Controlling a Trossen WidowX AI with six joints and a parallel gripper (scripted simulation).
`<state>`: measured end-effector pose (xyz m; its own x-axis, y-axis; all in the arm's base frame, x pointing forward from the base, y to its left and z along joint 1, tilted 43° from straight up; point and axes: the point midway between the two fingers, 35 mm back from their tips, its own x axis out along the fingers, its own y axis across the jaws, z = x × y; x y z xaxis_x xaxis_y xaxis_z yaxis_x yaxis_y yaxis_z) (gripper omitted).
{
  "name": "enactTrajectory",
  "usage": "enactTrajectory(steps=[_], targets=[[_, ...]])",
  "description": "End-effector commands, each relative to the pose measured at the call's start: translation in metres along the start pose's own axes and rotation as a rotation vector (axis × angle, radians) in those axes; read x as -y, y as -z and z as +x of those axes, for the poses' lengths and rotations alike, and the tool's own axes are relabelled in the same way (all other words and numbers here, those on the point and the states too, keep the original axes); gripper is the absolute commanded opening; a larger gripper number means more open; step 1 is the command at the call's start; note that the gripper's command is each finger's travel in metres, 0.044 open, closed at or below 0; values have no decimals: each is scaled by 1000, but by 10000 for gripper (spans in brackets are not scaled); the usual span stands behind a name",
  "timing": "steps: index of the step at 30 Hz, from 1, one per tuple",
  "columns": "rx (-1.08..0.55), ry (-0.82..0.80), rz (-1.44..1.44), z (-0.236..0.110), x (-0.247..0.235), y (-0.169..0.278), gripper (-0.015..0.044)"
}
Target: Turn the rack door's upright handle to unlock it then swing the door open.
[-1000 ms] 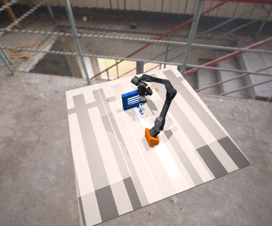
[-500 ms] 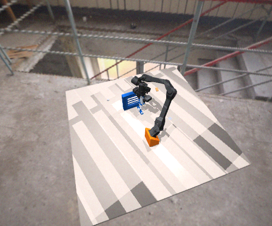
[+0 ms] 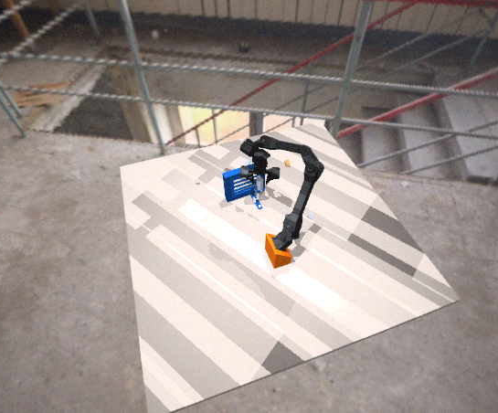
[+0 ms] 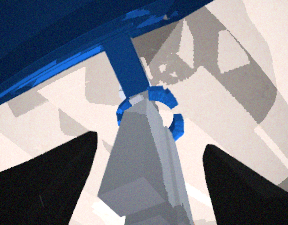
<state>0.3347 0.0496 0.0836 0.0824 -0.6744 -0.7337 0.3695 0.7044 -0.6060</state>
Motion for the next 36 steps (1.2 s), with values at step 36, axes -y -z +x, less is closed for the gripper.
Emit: enactTrajectory(steps=[36], targets=[[1, -1, -1928, 0, 0, 0, 293]])
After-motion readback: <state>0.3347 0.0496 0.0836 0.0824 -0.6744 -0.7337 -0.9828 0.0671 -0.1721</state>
